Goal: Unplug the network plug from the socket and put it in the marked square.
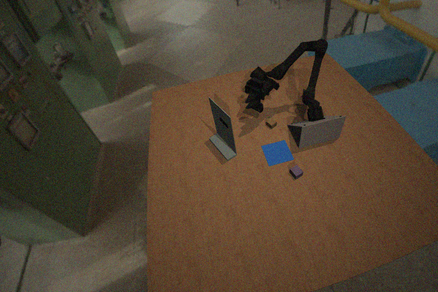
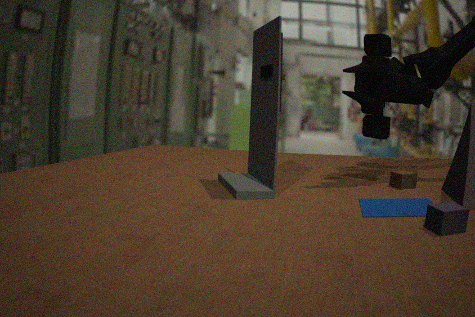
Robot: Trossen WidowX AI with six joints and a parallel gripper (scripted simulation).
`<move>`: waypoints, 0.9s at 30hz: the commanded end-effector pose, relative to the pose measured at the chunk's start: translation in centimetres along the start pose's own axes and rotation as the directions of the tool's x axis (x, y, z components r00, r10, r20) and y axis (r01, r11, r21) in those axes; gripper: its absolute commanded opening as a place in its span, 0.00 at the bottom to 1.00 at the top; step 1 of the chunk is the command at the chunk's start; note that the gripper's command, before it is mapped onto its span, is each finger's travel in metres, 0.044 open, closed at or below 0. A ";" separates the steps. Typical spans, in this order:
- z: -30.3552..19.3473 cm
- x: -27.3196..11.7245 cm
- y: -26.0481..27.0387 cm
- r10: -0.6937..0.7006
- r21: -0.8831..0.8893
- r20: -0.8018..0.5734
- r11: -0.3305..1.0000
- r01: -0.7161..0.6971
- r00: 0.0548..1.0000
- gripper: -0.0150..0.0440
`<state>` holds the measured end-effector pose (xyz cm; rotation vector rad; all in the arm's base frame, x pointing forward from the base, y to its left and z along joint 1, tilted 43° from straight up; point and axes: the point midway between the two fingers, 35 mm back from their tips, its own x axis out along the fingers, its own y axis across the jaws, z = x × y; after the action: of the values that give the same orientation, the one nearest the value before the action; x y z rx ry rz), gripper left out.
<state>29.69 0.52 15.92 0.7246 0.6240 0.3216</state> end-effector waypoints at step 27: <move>1.3 6.4 -0.1 0.014 0.035 -0.015 0.999 -0.013 1.000 0.52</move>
<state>35.02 2.73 14.12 0.7573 0.6388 0.3351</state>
